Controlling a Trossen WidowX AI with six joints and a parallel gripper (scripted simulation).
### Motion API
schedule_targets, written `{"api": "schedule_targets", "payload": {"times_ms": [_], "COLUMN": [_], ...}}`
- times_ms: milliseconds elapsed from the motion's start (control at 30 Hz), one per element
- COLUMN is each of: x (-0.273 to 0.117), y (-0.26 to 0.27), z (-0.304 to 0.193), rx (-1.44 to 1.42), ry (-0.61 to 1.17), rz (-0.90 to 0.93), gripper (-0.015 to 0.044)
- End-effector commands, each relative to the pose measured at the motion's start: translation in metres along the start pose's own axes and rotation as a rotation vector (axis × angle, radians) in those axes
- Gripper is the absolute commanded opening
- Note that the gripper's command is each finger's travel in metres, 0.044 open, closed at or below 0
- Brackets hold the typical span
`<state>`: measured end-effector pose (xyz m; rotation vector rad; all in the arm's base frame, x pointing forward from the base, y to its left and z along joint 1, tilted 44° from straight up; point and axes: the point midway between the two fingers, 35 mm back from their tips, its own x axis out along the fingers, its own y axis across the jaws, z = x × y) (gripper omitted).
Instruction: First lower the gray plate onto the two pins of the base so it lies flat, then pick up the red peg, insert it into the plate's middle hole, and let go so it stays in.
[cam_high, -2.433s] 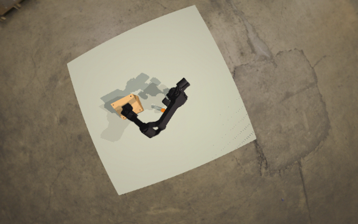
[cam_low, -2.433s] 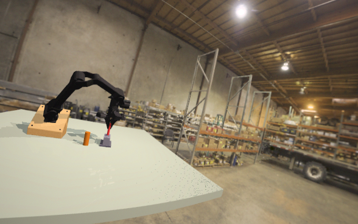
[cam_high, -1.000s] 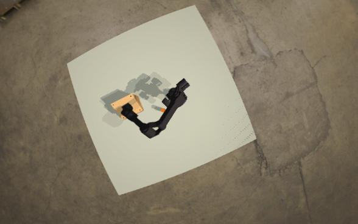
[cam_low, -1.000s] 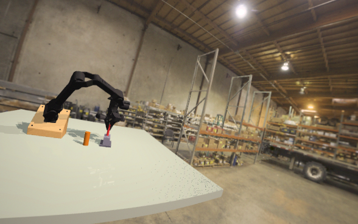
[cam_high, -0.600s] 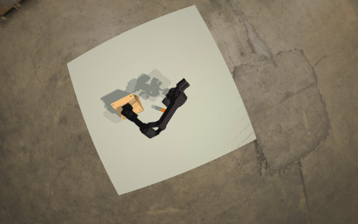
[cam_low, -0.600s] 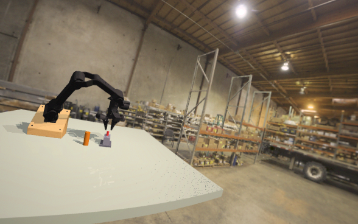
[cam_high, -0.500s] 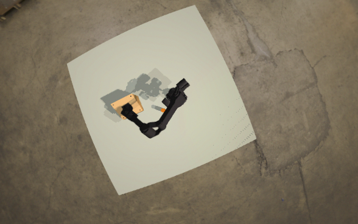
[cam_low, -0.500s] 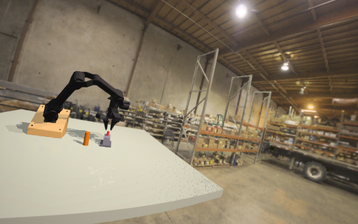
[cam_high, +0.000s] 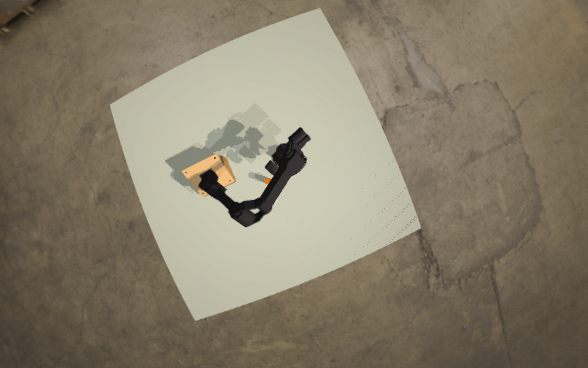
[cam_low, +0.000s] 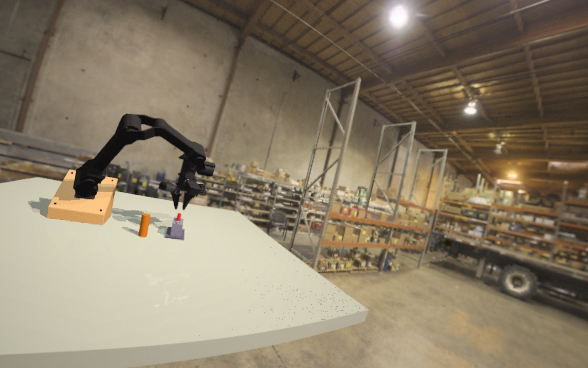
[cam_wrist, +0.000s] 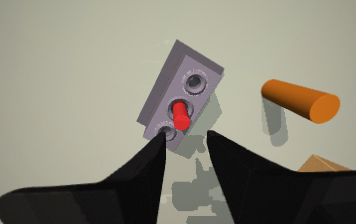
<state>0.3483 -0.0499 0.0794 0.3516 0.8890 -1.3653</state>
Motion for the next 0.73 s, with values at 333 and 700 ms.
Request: {"api": "schedule_targets", "payload": {"times_ms": [333,700], "x": [-0.009,-0.016], "y": [-0.001,-0.003], "z": [0.000,-0.001], "rx": [0.004,0.004], "ry": [0.000,0.001], "rz": [0.002,0.002], "gripper": [0.0150,0.0150]}}
